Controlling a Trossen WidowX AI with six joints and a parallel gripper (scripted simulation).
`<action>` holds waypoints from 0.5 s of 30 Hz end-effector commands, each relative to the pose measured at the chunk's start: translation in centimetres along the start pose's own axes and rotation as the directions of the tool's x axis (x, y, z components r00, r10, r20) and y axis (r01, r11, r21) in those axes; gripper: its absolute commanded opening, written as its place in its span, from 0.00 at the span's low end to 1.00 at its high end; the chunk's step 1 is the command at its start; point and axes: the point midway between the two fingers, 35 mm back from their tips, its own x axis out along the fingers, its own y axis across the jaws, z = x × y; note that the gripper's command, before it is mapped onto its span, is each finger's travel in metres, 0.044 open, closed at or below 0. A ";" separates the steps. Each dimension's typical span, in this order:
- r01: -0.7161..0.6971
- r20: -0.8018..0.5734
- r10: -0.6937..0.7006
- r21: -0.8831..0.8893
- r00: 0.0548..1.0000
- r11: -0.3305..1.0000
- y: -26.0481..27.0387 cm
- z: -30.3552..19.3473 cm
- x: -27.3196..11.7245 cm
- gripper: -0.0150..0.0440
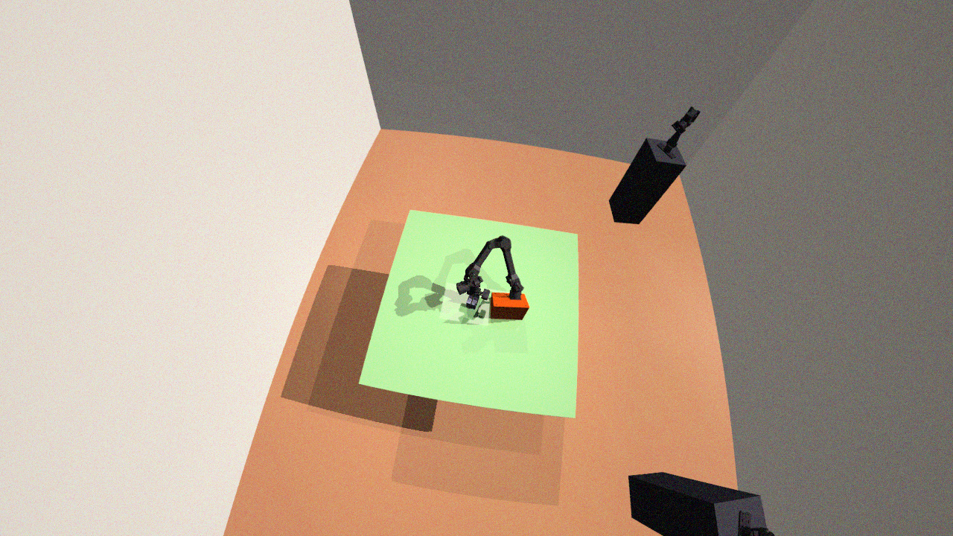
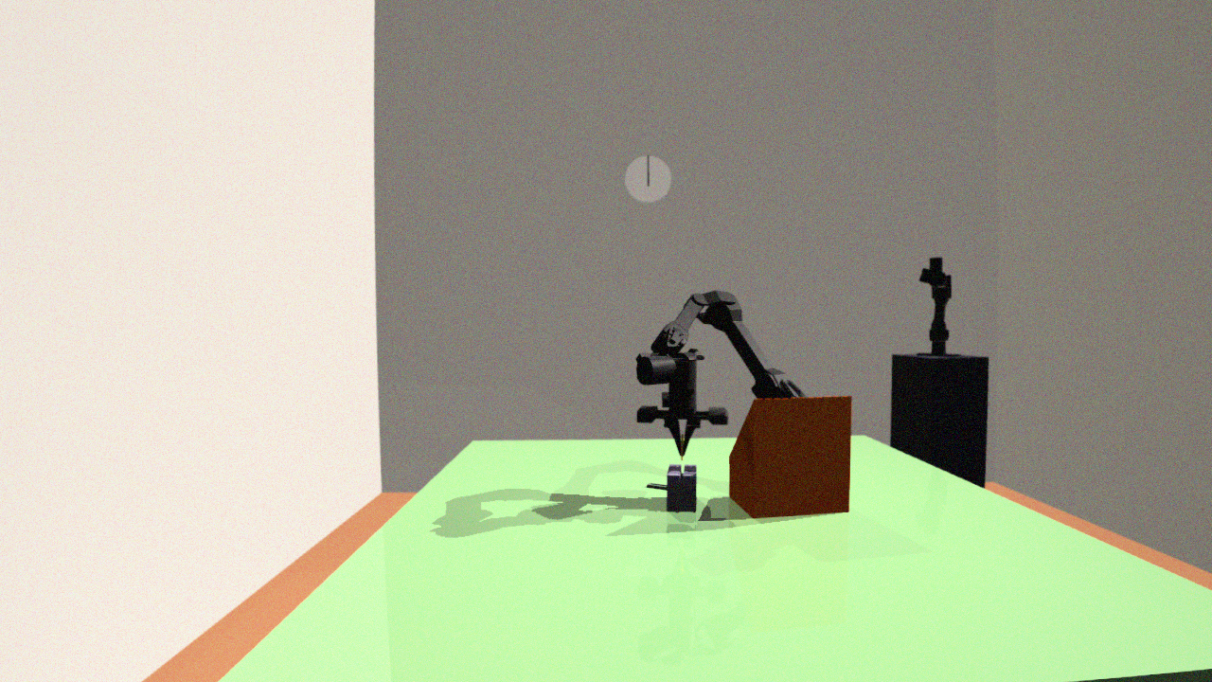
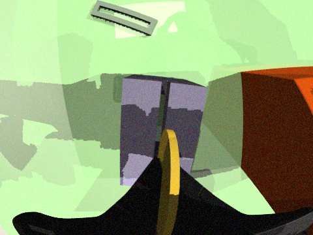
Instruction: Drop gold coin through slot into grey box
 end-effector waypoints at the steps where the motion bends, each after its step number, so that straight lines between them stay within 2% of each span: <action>1: 0.001 0.001 -0.001 -0.002 1.000 1.000 -0.1 0.0 0.0 0.25; 15: 0.001 0.001 -0.001 -0.010 1.000 1.000 0.0 0.0 0.6 0.25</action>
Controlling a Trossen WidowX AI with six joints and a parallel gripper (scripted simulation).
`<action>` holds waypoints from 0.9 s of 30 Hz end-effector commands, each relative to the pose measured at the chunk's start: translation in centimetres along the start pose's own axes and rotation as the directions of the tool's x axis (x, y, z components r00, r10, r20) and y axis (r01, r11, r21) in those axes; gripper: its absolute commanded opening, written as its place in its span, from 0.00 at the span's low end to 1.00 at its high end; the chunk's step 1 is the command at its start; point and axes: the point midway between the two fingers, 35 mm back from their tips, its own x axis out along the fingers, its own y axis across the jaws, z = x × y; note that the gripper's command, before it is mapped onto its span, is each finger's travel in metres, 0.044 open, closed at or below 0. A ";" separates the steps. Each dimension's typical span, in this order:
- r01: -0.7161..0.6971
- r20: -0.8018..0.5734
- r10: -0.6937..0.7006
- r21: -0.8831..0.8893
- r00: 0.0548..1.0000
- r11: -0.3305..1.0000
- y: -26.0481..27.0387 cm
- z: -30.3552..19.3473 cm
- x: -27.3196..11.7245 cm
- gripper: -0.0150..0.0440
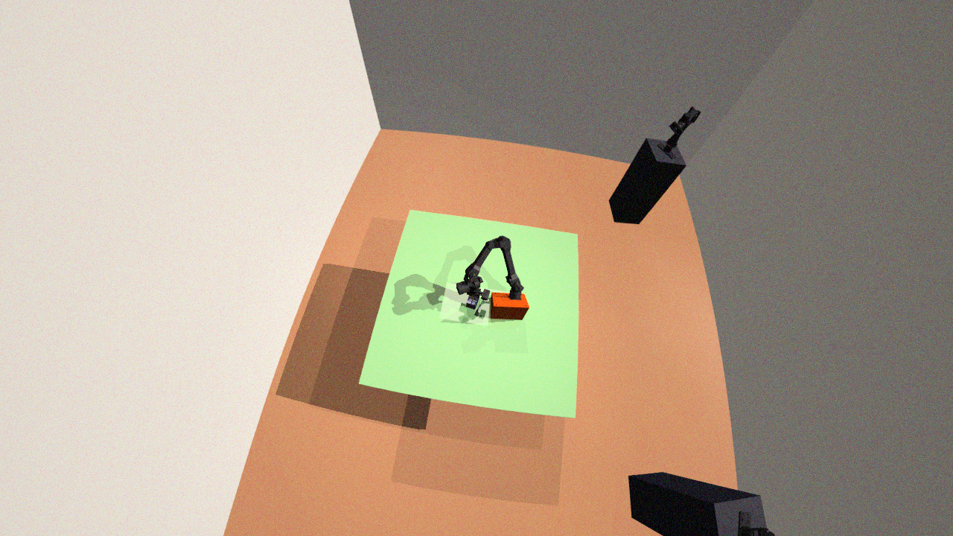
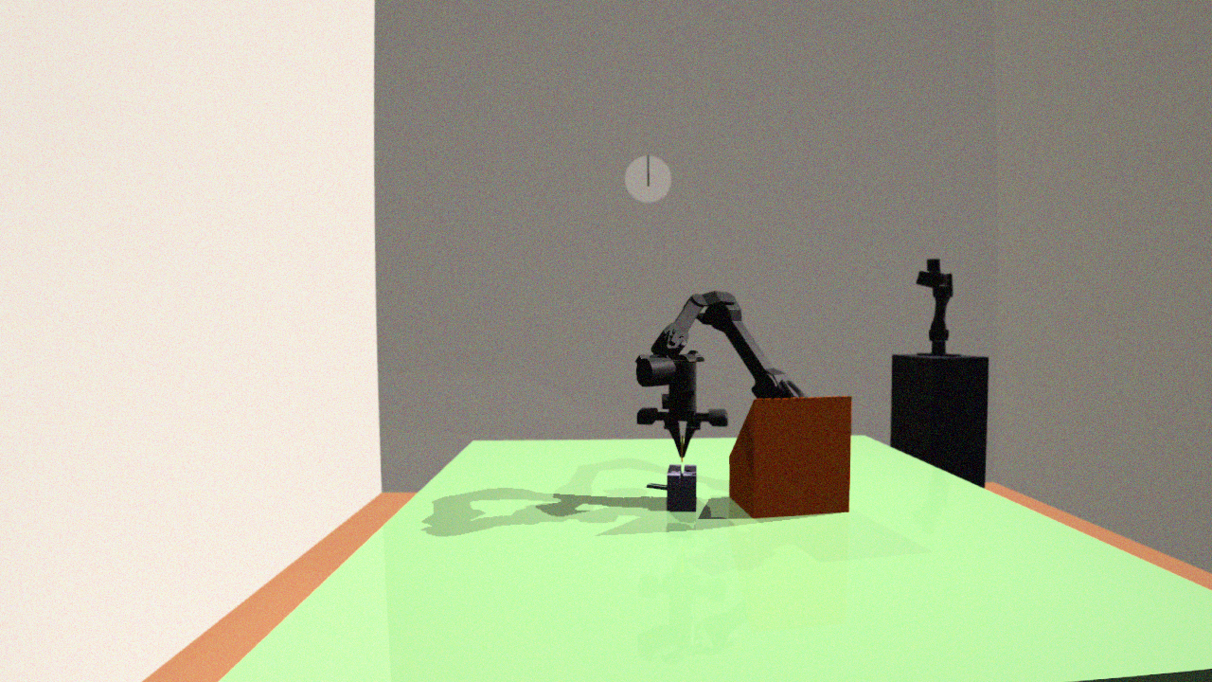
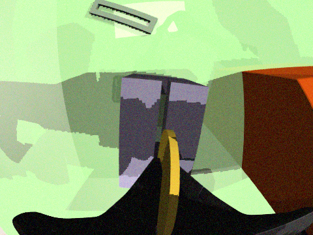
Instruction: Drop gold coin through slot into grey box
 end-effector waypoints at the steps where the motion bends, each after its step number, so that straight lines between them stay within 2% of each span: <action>1: -0.001 0.003 0.001 -0.010 1.000 1.000 0.0 0.1 0.3 0.25; 27: -0.001 0.004 0.001 -0.009 1.000 1.000 0.0 0.1 1.6 0.25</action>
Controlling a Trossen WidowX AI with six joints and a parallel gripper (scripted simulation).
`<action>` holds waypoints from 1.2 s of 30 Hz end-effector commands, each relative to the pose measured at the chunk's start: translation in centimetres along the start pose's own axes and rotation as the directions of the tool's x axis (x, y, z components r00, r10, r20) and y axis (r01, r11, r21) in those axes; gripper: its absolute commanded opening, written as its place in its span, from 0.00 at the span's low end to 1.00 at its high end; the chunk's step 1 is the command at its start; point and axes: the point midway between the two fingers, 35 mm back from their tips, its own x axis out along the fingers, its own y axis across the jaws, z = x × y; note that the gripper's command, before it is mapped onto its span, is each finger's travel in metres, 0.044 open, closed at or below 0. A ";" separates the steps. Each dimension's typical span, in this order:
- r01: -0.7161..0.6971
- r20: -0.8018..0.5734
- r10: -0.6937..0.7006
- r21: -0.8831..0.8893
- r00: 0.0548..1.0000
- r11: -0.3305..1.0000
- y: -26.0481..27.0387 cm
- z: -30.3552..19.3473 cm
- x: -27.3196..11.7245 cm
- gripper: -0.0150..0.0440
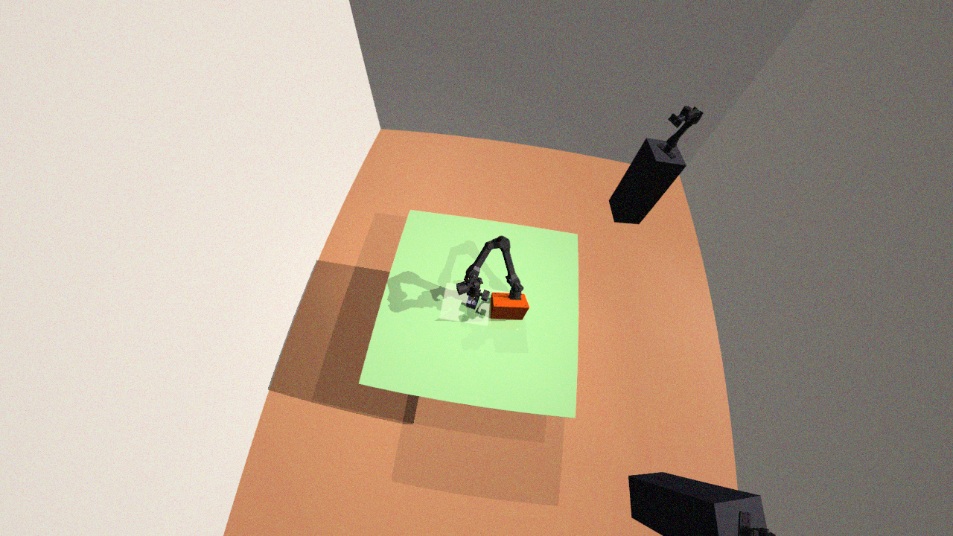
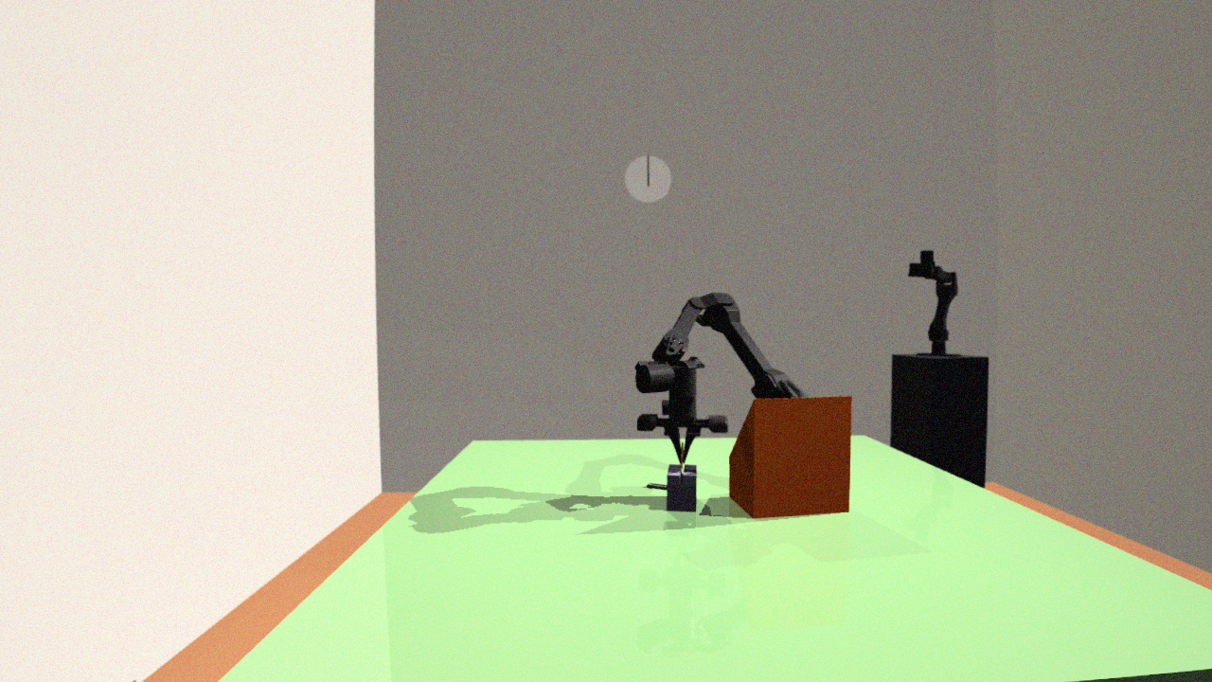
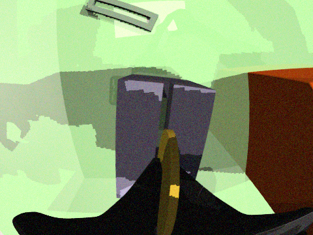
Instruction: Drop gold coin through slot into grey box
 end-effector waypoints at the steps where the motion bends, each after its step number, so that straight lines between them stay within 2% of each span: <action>1: -0.001 0.004 0.001 -0.006 1.000 1.000 0.0 0.1 0.3 0.25; 7: 0.000 0.000 0.000 0.000 1.000 1.000 0.0 0.0 0.1 0.52; 16: 0.000 0.000 0.000 0.000 1.000 1.000 0.0 0.0 0.1 0.53; 25: 0.000 -0.001 0.000 -0.002 1.000 1.000 0.0 0.0 -2.0 0.93; 27: 0.000 0.003 0.000 -0.007 1.000 1.000 -0.2 0.1 -4.3 1.00; 29: 0.000 0.006 0.000 -0.009 1.000 1.000 -0.3 0.2 -5.5 1.00; 36: 0.000 0.006 0.000 -0.009 1.000 1.000 -0.3 0.2 -5.5 1.00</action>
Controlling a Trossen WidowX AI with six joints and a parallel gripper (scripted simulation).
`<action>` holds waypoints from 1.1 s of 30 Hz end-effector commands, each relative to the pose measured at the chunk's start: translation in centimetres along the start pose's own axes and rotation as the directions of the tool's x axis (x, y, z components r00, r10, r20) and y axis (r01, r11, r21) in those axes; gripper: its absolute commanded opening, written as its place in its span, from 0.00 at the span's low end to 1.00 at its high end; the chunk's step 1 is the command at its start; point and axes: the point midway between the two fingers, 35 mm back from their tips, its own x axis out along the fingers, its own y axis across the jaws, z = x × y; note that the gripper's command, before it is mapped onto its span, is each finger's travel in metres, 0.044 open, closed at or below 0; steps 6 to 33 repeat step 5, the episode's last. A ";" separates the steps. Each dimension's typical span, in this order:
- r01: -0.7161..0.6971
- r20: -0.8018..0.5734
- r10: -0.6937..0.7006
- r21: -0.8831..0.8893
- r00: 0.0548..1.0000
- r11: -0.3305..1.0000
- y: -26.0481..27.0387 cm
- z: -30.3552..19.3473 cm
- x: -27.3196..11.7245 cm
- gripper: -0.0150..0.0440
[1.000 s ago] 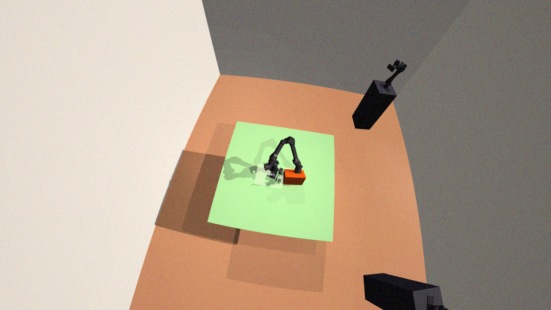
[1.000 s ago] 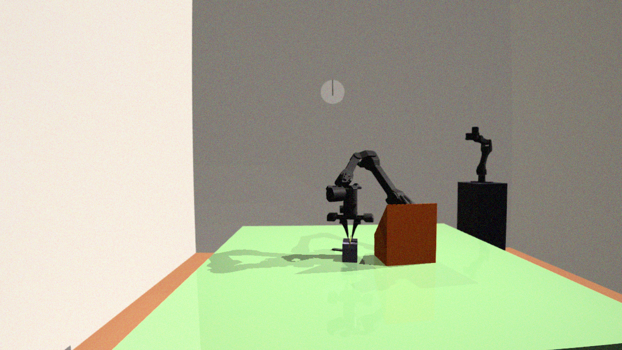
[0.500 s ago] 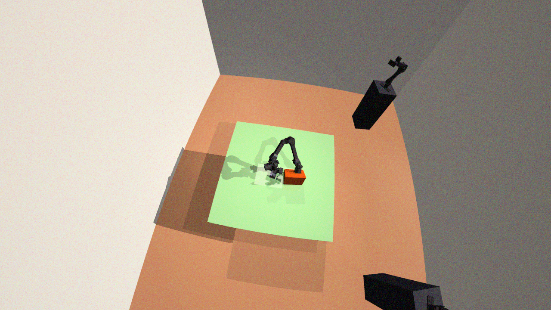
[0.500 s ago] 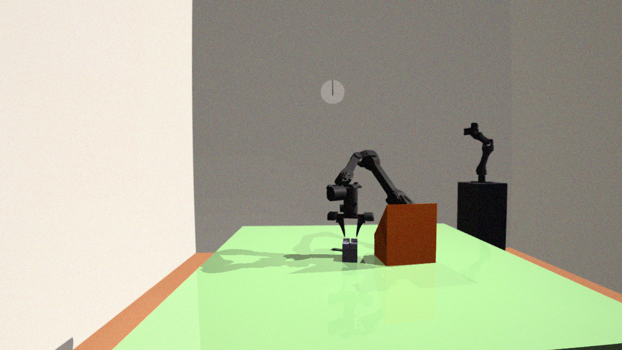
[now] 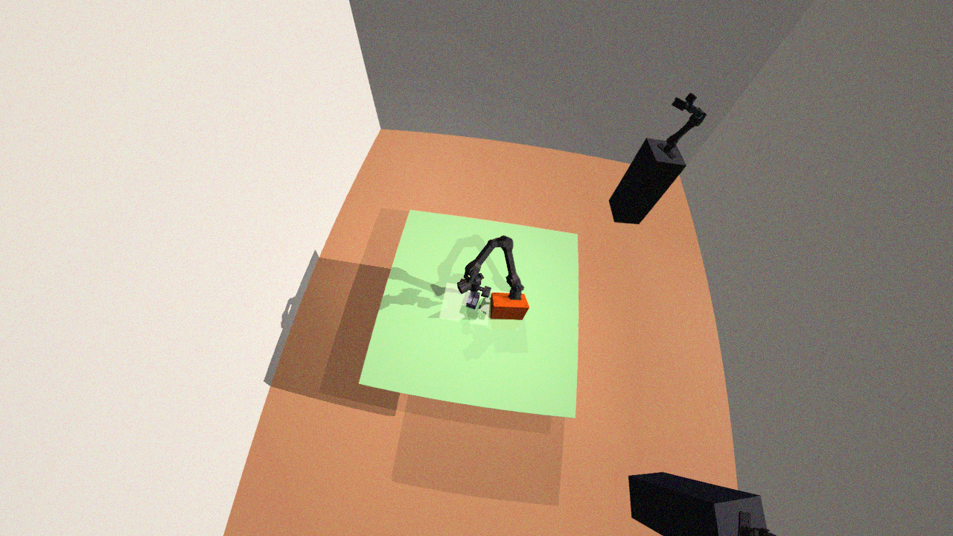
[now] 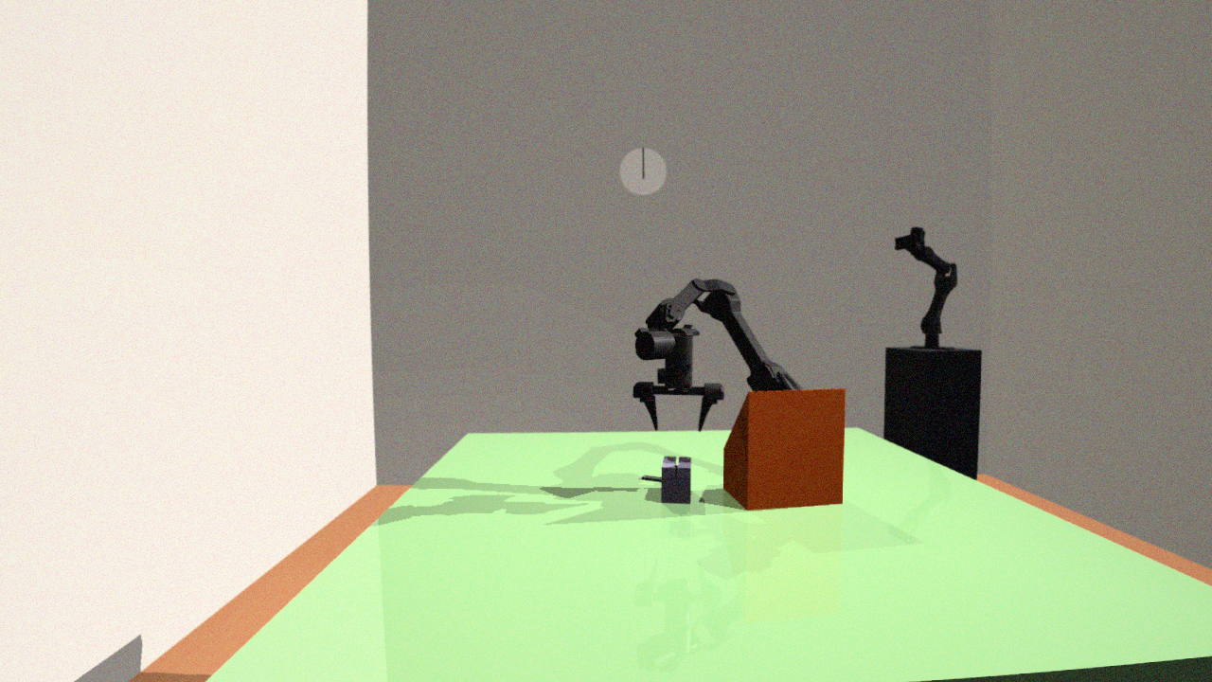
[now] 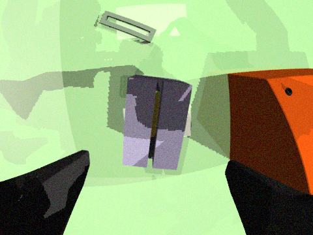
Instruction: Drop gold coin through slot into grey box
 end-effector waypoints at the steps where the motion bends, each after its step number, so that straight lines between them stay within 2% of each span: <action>1: 0.005 -0.001 -0.005 0.007 1.000 1.000 0.0 0.1 -0.2 1.00; 33: 0.005 -0.001 -0.005 0.007 1.000 1.000 0.0 0.1 -0.2 1.00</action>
